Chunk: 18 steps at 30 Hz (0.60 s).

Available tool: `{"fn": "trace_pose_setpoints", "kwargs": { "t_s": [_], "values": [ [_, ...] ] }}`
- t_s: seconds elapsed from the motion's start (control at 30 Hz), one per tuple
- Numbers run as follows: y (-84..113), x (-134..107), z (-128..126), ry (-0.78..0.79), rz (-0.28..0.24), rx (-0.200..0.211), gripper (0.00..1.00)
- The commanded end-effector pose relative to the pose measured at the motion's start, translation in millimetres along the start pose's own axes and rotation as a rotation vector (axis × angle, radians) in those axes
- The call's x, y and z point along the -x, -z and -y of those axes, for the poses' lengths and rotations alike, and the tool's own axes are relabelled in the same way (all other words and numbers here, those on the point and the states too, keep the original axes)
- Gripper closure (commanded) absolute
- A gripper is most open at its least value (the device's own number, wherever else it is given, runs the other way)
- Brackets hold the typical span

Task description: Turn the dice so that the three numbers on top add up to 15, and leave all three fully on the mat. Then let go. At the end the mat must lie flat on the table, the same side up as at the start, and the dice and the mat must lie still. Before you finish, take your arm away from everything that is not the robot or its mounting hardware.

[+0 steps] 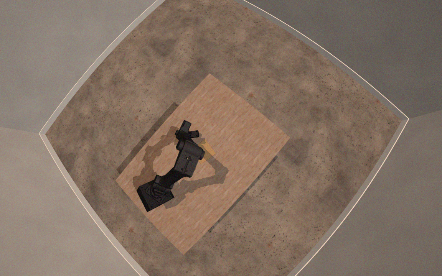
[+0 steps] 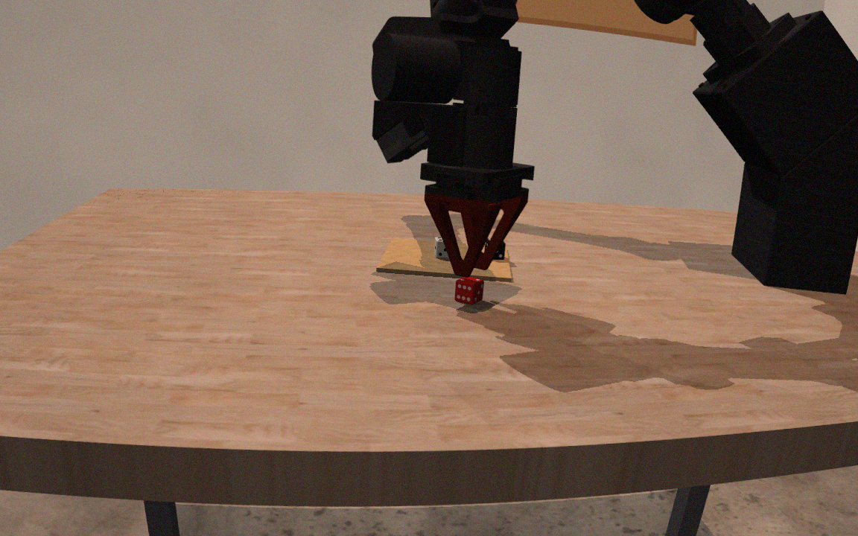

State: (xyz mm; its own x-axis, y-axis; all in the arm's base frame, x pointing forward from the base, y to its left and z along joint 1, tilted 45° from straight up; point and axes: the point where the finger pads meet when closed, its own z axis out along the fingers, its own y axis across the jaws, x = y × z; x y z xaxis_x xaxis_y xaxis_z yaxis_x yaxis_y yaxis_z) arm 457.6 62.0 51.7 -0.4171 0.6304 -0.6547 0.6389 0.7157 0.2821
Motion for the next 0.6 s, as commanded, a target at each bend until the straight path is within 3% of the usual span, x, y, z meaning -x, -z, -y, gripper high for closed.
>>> {"fn": "trace_pose_setpoints", "kwargs": {
  "t_s": [0.0,0.57],
  "values": [
    [-9.7,3.5,-2.2,0.001,0.006,-0.001,0.66],
    [-28.5,2.9,-1.1,0.002,0.006,-0.002,0.66]
  ]
}}
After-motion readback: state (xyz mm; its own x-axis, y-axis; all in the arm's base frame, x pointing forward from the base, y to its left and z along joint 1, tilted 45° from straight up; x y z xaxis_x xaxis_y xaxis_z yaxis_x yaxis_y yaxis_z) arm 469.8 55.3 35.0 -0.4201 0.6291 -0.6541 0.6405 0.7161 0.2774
